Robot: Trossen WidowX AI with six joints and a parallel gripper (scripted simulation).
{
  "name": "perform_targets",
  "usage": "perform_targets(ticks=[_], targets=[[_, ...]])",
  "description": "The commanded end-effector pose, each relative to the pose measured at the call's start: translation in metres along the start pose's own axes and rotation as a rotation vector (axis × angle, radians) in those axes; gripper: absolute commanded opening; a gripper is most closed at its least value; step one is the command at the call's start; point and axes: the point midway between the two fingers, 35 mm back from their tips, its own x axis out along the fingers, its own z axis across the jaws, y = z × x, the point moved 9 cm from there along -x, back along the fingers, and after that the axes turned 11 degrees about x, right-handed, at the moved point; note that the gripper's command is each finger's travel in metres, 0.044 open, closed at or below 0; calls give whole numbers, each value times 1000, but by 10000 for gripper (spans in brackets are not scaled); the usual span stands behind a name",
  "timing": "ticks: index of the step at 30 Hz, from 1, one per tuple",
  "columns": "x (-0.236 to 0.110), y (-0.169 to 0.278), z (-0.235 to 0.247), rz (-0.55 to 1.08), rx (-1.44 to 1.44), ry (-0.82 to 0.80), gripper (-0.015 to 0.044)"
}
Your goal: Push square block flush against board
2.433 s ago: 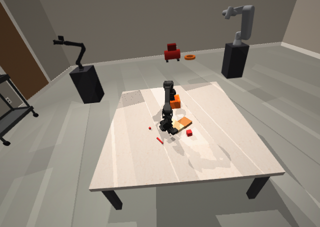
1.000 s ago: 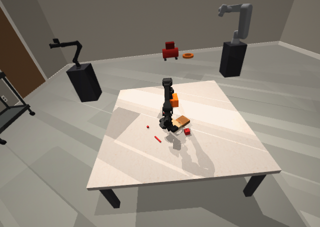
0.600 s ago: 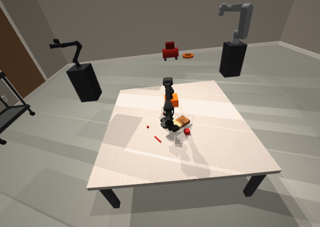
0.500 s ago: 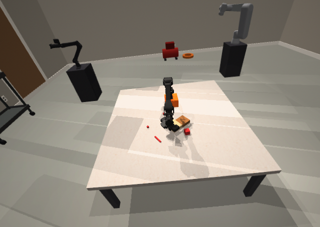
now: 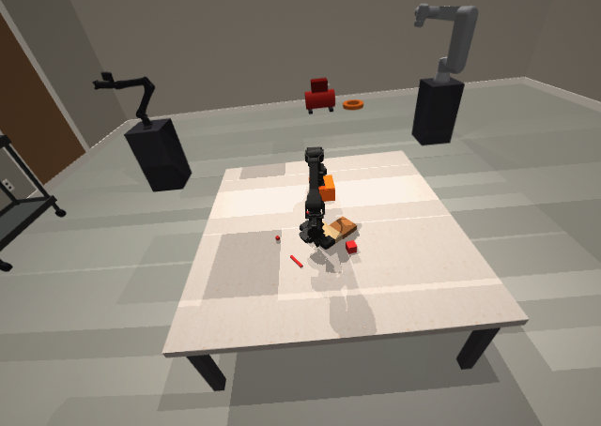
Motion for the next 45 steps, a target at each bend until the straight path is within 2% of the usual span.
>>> perform_targets(ticks=[1,16,18,21,27,45], targets=[[1,-7,1,5,-2,1,0],[1,-31,4,2,-2,1,0],[-12,-26,5,-1,0,0,0],[-51,-27,5,2,-2,1,0],[-54,-27,4,3,-8,1,0],[-62,-7,-46,6,-612,4,0]])
